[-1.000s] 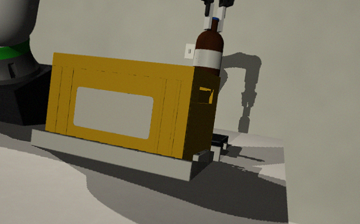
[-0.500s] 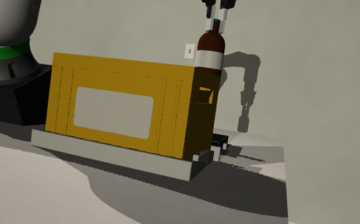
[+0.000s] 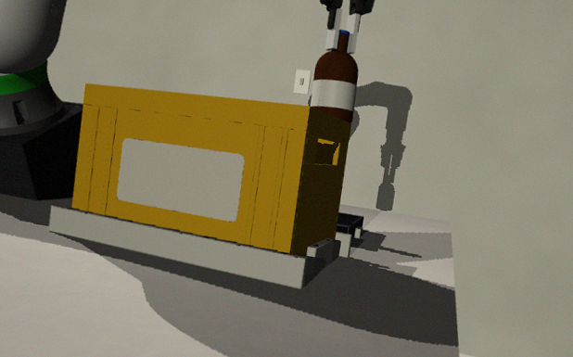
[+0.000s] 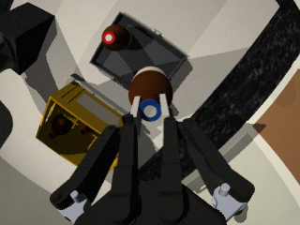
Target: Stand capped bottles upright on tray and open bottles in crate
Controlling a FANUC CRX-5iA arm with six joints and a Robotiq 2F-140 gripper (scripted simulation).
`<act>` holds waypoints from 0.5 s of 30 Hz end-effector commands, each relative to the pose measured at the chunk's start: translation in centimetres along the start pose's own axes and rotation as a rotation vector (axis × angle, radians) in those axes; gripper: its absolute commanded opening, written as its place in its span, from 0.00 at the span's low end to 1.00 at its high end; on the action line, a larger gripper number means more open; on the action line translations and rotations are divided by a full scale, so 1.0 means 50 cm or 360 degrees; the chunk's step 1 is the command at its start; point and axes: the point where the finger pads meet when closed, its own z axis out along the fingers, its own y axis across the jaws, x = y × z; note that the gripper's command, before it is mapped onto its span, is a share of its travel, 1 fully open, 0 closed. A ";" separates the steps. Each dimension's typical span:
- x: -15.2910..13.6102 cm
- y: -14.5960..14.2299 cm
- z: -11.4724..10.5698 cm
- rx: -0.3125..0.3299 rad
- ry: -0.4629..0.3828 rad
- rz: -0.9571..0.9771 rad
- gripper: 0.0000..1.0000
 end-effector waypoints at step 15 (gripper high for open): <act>-0.009 0.002 -0.001 -0.0001 0.0000 0.0000 0.00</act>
